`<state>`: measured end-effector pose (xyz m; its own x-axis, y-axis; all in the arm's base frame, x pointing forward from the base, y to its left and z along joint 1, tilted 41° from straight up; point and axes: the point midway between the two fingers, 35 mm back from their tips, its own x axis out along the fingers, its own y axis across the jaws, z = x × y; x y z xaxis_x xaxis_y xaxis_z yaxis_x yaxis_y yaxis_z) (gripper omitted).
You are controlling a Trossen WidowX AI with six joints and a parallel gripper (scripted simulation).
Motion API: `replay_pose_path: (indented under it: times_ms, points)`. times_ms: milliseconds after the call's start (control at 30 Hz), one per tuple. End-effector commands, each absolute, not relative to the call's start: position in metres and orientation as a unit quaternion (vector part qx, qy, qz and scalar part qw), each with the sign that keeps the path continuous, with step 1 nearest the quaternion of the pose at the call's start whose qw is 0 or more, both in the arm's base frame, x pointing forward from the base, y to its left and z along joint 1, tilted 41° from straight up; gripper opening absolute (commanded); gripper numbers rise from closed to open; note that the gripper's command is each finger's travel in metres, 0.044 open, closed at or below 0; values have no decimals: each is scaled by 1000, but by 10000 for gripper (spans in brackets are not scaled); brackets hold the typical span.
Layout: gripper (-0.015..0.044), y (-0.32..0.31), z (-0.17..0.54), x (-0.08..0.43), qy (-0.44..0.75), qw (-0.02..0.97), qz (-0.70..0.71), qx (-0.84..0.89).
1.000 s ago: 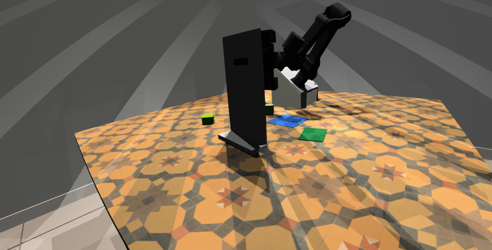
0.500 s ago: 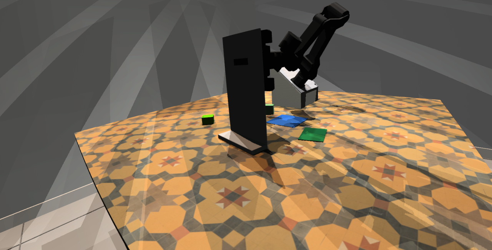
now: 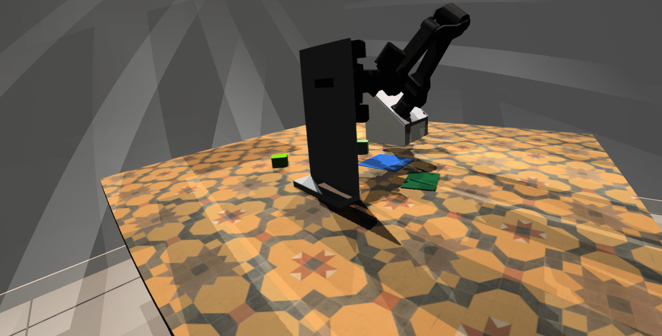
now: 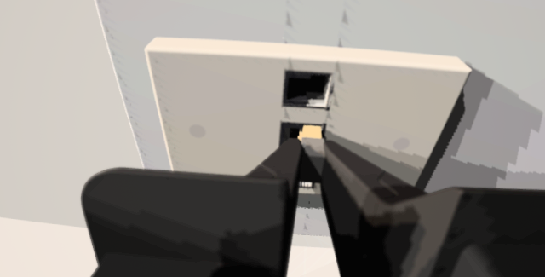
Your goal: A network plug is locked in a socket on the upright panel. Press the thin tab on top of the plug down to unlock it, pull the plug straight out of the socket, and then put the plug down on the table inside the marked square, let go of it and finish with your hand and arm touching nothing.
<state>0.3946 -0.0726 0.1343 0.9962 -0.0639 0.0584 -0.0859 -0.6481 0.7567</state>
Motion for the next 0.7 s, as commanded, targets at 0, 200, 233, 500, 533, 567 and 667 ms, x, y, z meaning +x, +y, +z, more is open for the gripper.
replay_pose_path:
  times_ms: [0,200,233,500,533,567,667]
  points:
    - [0,-73,134,395,-41,415,13,909]
    - [0,-72,135,391,-41,415,13,909]
    - [0,-71,135,391,-41,415,13,909]
    - [0,-70,135,386,-41,415,13,909]
    - [0,-70,135,386,-41,415,13,909]
    - [0,-70,136,385,-41,415,13,909]
    - [0,-69,136,383,-41,415,13,909]
